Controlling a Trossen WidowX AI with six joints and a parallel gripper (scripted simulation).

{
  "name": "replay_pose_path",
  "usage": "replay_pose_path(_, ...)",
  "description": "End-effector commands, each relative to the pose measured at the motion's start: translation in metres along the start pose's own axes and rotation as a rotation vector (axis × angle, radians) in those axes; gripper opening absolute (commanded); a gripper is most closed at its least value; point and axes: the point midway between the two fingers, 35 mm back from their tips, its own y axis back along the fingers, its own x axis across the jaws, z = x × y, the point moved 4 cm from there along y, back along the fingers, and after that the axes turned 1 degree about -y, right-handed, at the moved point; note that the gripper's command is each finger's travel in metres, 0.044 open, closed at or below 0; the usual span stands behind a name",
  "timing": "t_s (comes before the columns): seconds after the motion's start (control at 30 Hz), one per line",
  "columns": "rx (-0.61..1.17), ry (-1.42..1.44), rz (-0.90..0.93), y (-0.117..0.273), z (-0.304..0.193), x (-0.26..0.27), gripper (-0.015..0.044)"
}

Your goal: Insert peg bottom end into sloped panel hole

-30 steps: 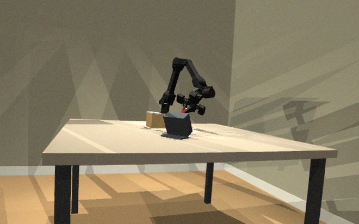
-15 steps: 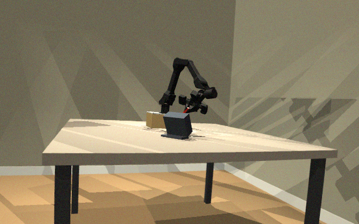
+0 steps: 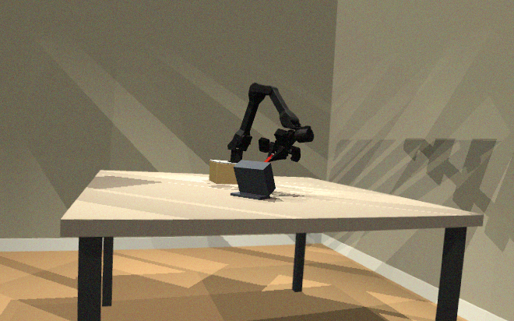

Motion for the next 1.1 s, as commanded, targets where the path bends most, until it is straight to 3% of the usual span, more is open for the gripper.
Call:
replay_pose_path(0.0, -0.018, -0.032, 0.007, 0.003, -0.002, 0.002, 0.0)
replay_pose_path(1.07, -0.062, -0.144, 0.042, -0.023, -0.002, 0.011, 0.0)
